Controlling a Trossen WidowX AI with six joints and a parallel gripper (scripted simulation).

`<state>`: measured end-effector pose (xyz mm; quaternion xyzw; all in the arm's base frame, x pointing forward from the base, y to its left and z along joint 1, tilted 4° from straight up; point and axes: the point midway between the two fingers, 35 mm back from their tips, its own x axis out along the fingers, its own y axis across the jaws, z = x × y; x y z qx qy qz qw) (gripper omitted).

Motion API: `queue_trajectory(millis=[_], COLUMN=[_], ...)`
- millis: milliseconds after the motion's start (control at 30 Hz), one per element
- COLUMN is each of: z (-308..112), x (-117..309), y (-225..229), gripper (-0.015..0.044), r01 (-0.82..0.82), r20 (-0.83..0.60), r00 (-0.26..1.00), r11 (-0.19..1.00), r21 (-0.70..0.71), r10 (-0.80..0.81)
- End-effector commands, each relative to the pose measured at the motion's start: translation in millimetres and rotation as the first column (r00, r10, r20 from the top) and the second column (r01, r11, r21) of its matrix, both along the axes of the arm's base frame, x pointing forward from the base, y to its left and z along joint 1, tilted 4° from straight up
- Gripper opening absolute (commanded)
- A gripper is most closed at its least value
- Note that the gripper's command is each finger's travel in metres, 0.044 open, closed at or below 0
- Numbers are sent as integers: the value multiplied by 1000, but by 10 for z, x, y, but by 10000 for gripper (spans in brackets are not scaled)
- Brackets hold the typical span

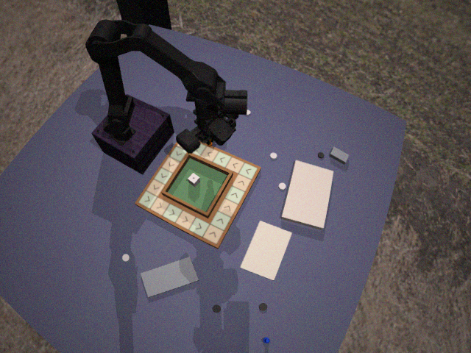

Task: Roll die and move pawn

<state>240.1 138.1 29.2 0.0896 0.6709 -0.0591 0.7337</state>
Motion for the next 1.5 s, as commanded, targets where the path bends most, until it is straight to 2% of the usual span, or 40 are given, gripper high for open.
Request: queue_trajectory(millis=[0, 333, 1100, 1467], z=[-64, -400, -577, -400], x=[-32, -3, 12, 36], y=[-19, -11, -6, 19], gripper=[0, 0, 0, 289], r01=[7, 7, 7, 4], r20=[4, 4, 3, 12], r00=[1000, 1000, 1000, 1000], r11=[1000, 1000, 1000, 1000], r21=[-2, -2, -2, 6], r10=[-7, -7, -7, -4])
